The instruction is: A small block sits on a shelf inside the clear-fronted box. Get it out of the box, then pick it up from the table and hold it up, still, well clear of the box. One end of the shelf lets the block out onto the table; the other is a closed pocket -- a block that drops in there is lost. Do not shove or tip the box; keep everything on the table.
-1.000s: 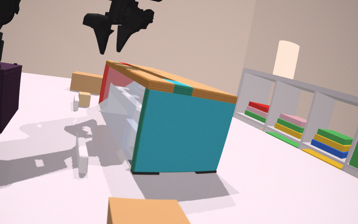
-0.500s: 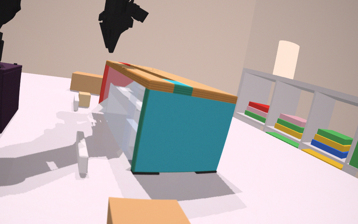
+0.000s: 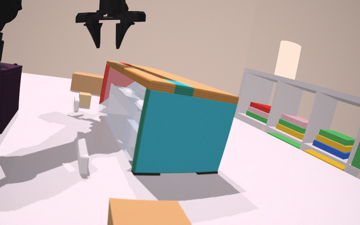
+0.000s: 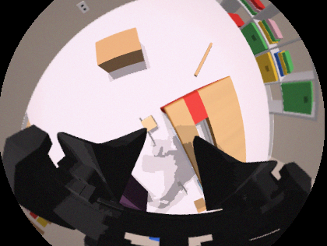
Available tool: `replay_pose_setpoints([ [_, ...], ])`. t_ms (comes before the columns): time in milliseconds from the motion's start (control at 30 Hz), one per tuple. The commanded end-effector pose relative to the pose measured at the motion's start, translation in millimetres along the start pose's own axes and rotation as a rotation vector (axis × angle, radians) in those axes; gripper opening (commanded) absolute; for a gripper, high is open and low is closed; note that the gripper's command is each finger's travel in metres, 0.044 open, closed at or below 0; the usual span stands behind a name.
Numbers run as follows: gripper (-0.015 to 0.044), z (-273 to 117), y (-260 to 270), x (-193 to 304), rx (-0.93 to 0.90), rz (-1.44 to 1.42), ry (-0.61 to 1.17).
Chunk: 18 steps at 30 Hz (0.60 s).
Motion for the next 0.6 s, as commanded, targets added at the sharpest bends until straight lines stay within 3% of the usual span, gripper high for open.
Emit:
replay_pose_setpoints([
  [0,0.0285,4,18,11,0.094,-0.950,0.063],
  [567,0.0285,-2,31,11,0.168,-1.967,0.184],
])
Point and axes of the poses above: the point midway between the two fingers, 35 mm back from their tips, its own z axis out along the fingers, its own y axis across the jaws, x = y × z, the point moved 1 cm from there along -z, back along the fingers, and after that the axes turned 5 degrees about z, right-handed, at the moved point
